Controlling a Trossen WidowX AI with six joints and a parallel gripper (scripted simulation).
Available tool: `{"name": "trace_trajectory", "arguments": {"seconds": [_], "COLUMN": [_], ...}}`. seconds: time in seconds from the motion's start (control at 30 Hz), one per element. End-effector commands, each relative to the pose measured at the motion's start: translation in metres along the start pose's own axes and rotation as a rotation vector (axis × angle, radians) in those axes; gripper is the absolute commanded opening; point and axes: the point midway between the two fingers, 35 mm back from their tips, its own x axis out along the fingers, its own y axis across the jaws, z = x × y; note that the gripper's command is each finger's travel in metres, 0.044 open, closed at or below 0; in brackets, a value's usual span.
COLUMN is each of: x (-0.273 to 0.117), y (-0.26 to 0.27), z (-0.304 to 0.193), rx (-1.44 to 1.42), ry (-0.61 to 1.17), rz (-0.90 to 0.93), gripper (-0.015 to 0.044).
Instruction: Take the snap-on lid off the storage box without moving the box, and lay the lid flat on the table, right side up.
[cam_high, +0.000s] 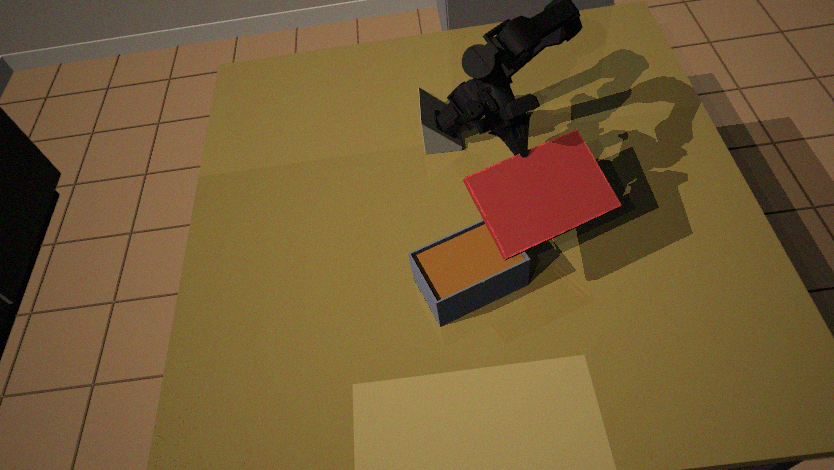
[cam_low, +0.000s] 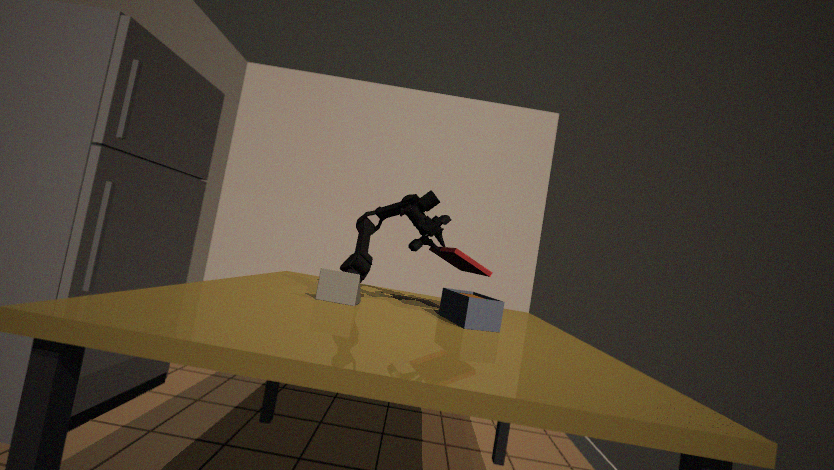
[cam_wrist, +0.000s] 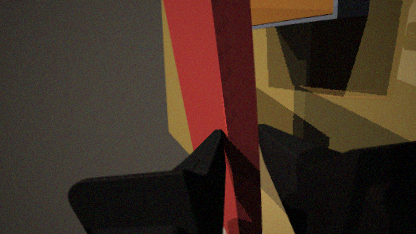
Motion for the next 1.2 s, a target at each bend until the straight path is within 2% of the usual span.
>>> {"name": "trace_trajectory", "arguments": {"seconds": [0.0,1.17], "x": [-0.001,-0.003], "y": [0.0,-0.002], "z": [-0.009,-0.078], "rx": [0.005,0.01], "ry": [-0.003,-0.002], "rz": [0.0,-0.001], "gripper": [0.0,0.0]}}
